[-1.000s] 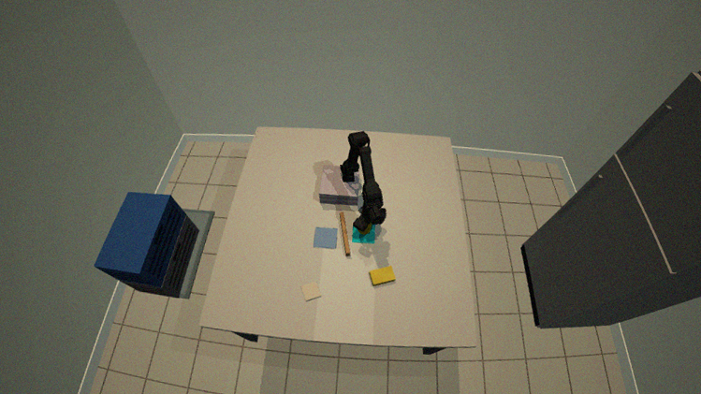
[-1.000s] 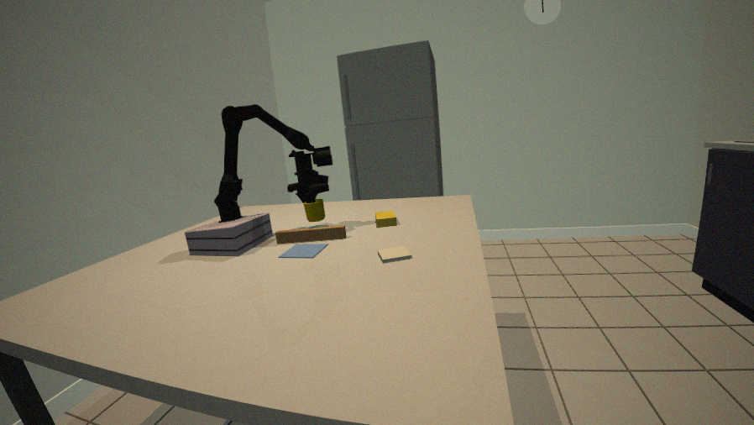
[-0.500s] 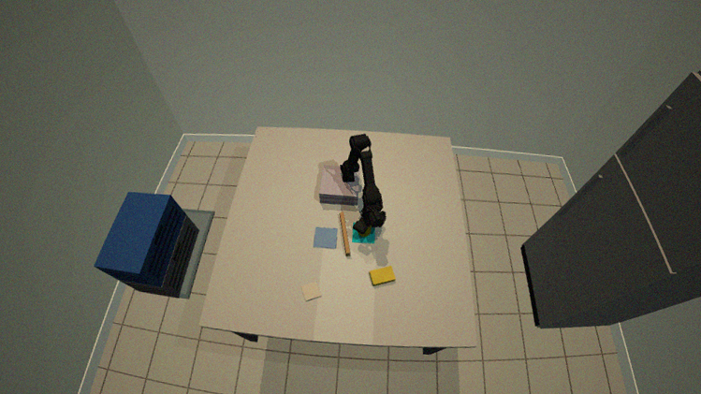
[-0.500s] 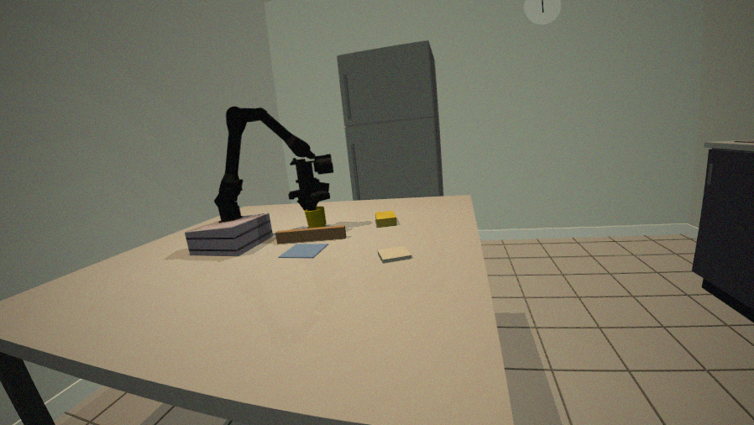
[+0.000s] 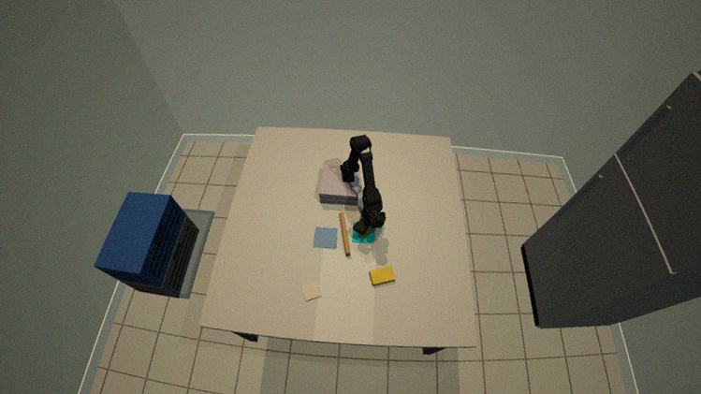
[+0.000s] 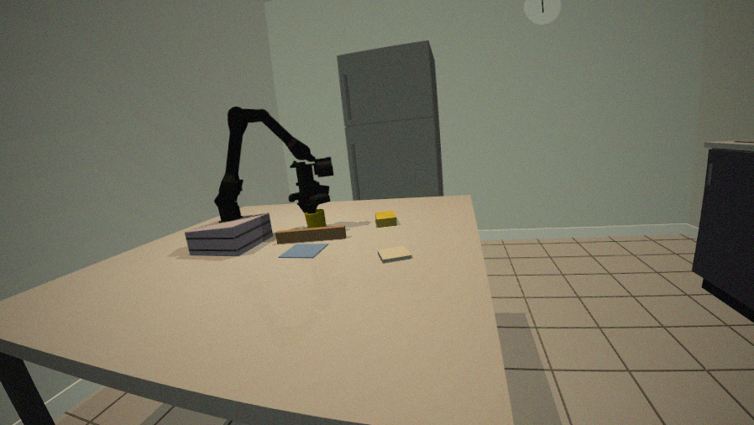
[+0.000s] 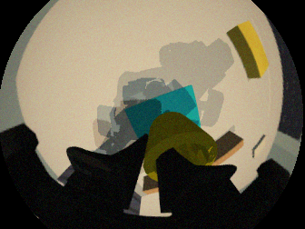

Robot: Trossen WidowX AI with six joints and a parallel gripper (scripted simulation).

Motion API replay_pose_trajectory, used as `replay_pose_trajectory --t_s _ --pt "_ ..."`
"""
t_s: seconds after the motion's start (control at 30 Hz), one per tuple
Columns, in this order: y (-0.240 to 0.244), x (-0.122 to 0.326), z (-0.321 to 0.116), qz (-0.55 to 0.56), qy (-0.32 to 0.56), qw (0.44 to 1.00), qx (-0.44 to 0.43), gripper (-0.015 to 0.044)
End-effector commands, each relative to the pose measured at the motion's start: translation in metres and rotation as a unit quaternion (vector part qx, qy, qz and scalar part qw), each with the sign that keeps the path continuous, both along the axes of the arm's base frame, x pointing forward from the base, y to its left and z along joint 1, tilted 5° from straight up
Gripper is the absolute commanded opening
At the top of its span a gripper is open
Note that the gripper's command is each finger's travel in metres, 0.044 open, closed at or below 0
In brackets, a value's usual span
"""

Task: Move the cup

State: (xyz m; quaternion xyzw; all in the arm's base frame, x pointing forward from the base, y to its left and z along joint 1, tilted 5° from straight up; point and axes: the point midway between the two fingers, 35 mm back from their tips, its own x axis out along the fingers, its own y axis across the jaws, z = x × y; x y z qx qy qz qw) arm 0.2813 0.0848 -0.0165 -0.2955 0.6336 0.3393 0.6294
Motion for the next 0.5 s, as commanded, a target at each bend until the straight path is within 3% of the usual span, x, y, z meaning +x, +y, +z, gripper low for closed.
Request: replay_pose_trajectory --t_s 0.0,0.07,0.27,0.47 --pt "0.0000 0.0003 0.0006 0.000 0.000 1.000 0.000 0.0000" --pt "0.0000 0.0003 0.0006 0.000 0.000 1.000 0.000 0.0000" --pt "0.0000 0.0003 0.0006 0.000 0.000 1.000 0.000 0.0146" --pt "0.0000 0.0005 0.0023 0.000 0.000 1.000 0.000 0.0146"
